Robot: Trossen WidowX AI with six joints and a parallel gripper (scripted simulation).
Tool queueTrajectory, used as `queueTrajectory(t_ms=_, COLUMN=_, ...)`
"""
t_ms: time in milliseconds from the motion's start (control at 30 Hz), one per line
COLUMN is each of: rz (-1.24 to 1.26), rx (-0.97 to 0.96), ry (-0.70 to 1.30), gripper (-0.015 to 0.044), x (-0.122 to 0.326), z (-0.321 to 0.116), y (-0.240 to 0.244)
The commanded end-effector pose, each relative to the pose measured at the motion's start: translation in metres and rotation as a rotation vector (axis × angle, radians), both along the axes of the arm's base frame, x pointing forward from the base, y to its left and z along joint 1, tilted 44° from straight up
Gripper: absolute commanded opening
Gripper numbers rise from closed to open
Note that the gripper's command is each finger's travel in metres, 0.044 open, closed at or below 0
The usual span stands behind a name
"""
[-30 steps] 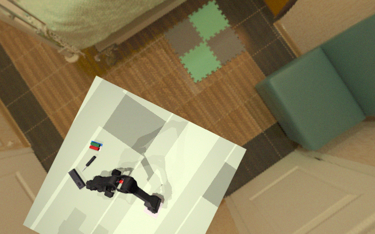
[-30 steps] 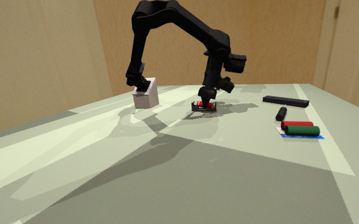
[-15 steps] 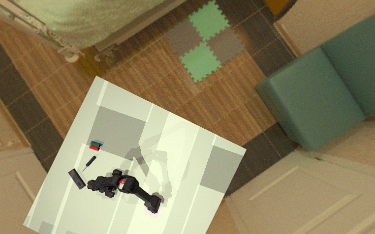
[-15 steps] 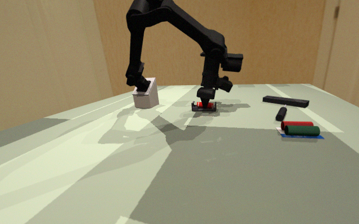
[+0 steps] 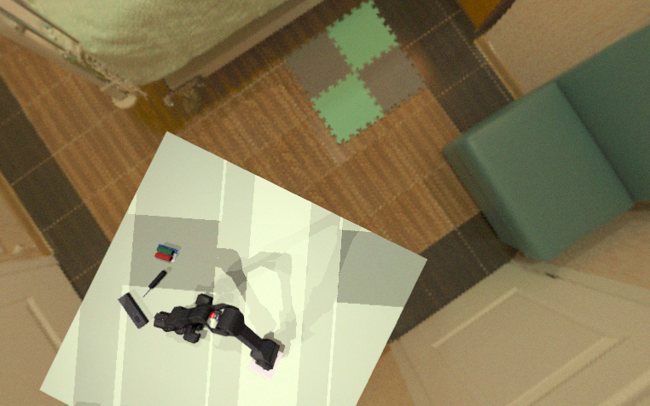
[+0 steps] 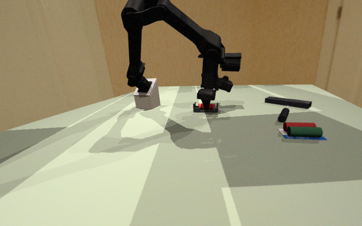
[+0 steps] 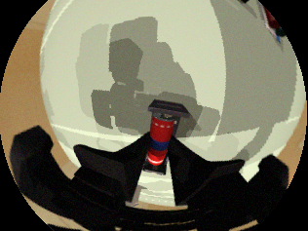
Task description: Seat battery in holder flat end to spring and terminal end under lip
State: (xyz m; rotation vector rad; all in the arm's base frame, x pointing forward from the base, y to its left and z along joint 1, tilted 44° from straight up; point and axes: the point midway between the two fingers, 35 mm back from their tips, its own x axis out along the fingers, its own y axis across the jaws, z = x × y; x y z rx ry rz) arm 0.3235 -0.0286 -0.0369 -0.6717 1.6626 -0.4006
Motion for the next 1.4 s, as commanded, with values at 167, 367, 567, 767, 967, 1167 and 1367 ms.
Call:
queueTrajectory(t_ms=167, rz=0.020, rx=0.002, ry=-0.023, gripper=0.0082, x=-0.001, z=0.001, y=-0.002)
queueTrajectory(t_ms=367, rz=0.024, rx=0.005, ry=-0.026, gripper=0.0082, x=-0.003, z=0.001, y=-0.003)
queueTrajectory(t_ms=567, rz=0.027, rx=0.008, ry=-0.030, gripper=0.0082, x=-0.007, z=0.002, y=-0.004)
queueTrajectory(t_ms=767, rz=0.031, rx=0.010, ry=-0.034, gripper=0.0082, x=-0.010, z=0.002, y=-0.005)
queueTrajectory(t_ms=967, rz=0.034, rx=0.013, ry=-0.038, gripper=0.0082, x=-0.014, z=0.003, y=-0.005)
queueTrajectory(t_ms=1167, rz=0.035, rx=0.014, ry=-0.038, gripper=0.0082, x=-0.014, z=0.003, y=-0.006)
queueTrajectory(t_ms=1367, rz=0.034, rx=0.017, ry=-0.037, gripper=0.0082, x=-0.014, z=0.003, y=-0.006)
